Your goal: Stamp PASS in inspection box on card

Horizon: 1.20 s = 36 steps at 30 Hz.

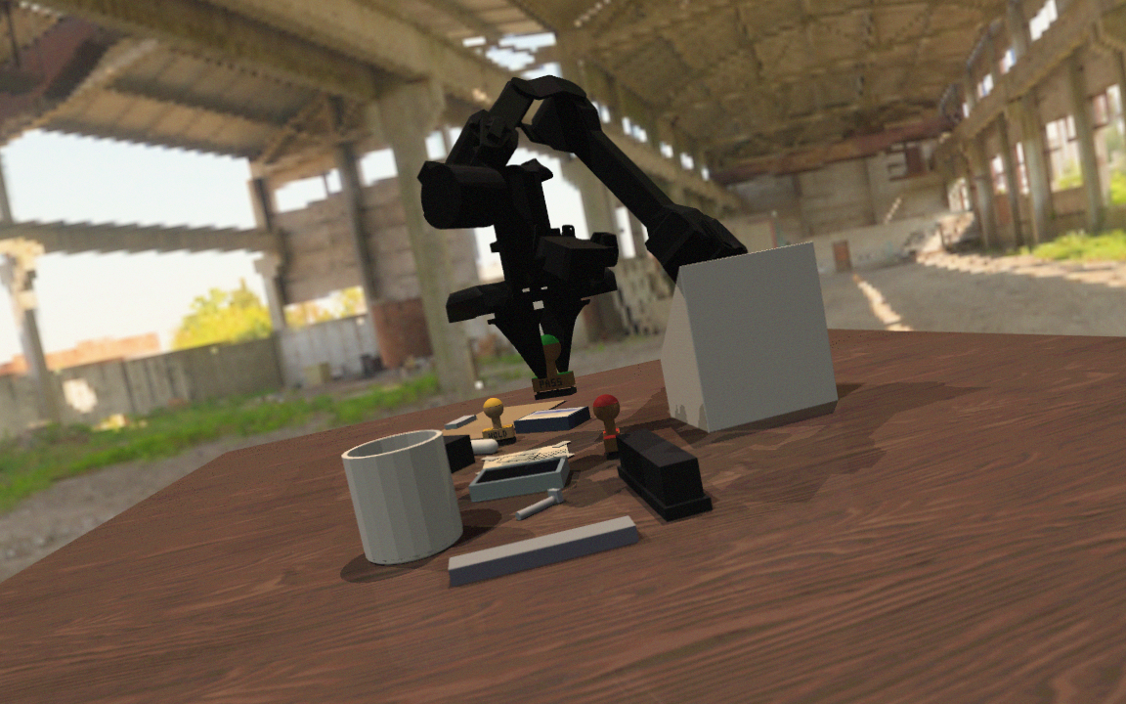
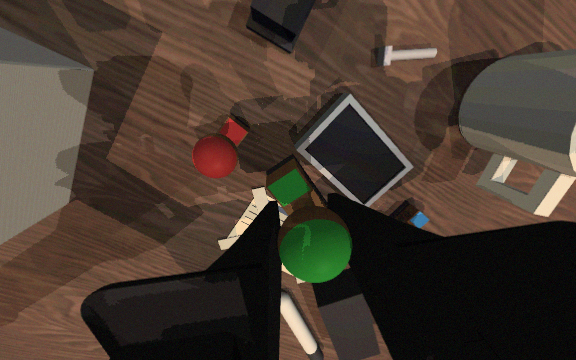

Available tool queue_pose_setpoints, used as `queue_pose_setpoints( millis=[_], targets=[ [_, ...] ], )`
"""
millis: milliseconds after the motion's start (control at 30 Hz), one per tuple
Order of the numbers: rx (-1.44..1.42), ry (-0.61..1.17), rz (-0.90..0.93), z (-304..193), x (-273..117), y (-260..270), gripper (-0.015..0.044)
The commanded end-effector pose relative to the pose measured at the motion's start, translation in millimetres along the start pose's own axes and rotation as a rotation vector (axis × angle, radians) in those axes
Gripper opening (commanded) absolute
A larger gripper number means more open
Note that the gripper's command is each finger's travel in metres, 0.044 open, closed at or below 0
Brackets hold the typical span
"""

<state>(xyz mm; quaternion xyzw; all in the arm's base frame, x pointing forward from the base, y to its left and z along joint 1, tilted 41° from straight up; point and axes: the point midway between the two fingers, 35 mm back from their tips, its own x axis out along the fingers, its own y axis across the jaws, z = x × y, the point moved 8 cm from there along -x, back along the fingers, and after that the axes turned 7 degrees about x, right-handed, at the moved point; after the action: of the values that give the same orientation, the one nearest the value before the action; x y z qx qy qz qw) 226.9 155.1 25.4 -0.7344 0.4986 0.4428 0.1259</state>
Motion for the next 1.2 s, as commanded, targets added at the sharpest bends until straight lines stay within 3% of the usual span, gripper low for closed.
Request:
queue_pose_setpoints(
  millis=[0,200,1167],
  targets=[
    [0.001,0.003,0.014,28,5,9,0.0000],
    [0.006,0.011,0.020,52,7,19,0.0000],
    [0.006,0.011,0.019,52,45,17,0.0000]
  ],
)
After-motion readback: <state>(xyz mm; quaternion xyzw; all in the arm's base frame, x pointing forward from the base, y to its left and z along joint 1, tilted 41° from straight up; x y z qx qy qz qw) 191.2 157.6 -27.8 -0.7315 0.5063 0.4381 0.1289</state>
